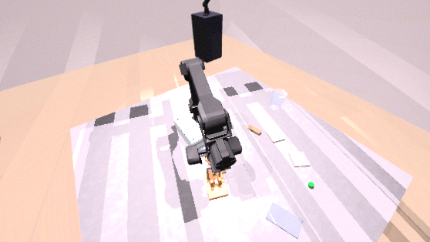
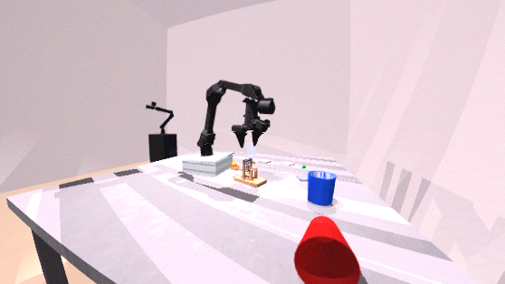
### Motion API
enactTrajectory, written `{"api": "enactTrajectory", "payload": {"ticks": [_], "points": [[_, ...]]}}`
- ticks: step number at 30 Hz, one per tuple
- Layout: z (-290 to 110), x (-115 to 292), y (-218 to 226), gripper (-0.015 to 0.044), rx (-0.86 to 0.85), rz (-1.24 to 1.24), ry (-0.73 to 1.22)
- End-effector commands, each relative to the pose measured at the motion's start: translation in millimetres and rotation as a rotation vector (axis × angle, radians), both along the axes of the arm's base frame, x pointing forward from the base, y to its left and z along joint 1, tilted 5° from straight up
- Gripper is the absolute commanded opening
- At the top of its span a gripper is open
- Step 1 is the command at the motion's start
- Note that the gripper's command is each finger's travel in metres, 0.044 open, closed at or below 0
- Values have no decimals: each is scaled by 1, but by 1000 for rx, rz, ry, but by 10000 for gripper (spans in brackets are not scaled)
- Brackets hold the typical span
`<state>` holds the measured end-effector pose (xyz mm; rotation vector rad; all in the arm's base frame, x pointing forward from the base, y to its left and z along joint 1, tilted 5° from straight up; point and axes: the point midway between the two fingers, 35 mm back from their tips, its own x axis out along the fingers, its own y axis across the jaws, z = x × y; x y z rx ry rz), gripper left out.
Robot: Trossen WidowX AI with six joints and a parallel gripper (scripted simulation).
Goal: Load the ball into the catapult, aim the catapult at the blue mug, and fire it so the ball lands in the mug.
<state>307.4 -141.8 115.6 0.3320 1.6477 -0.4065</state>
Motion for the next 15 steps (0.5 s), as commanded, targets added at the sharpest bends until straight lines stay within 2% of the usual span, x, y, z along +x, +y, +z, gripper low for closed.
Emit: {"api": "enactTrajectory", "payload": {"ticks": [1, 15], "points": [[12, 43, -22, 440, -73, 14, -134], [75, 164, -86, 440, -310, 34, -552]]}}
